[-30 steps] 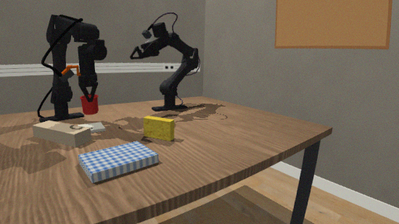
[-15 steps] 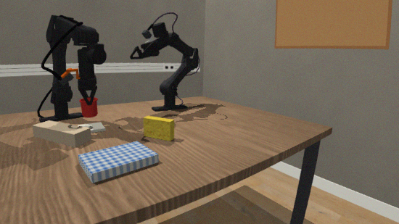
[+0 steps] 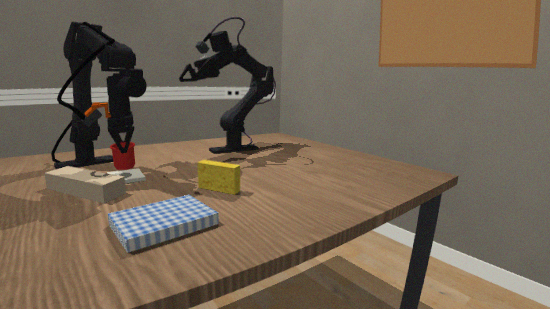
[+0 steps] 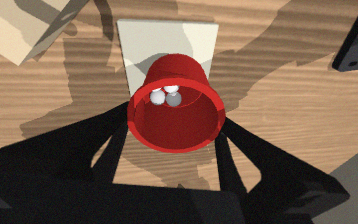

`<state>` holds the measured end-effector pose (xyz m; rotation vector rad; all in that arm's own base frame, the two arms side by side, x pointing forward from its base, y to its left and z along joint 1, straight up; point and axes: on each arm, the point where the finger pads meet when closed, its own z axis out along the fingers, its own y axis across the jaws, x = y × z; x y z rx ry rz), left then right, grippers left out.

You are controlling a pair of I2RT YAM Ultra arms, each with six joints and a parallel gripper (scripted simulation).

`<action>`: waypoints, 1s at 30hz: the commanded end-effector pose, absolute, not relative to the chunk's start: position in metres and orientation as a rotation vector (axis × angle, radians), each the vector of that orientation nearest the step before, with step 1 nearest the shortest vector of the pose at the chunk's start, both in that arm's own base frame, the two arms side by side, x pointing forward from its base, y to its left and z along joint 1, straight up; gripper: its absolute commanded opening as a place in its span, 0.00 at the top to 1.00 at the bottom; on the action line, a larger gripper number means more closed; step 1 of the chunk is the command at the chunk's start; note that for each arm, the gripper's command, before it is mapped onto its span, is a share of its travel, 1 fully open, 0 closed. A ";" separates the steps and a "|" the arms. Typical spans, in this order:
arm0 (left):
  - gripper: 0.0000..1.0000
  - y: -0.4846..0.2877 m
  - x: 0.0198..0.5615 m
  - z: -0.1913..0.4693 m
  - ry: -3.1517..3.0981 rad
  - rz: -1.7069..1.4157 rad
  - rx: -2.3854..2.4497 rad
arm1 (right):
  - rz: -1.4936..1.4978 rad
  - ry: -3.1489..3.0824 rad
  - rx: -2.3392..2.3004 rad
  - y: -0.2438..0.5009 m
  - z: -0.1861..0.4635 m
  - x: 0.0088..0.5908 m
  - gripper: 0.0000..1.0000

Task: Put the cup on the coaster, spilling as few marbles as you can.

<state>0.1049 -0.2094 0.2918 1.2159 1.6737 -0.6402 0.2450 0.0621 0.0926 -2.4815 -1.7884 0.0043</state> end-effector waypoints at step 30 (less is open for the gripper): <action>0.00 -0.205 0.102 0.290 1.677 -0.640 1.218 | -0.029 -1.795 -2.489 0.066 0.072 0.249 1.00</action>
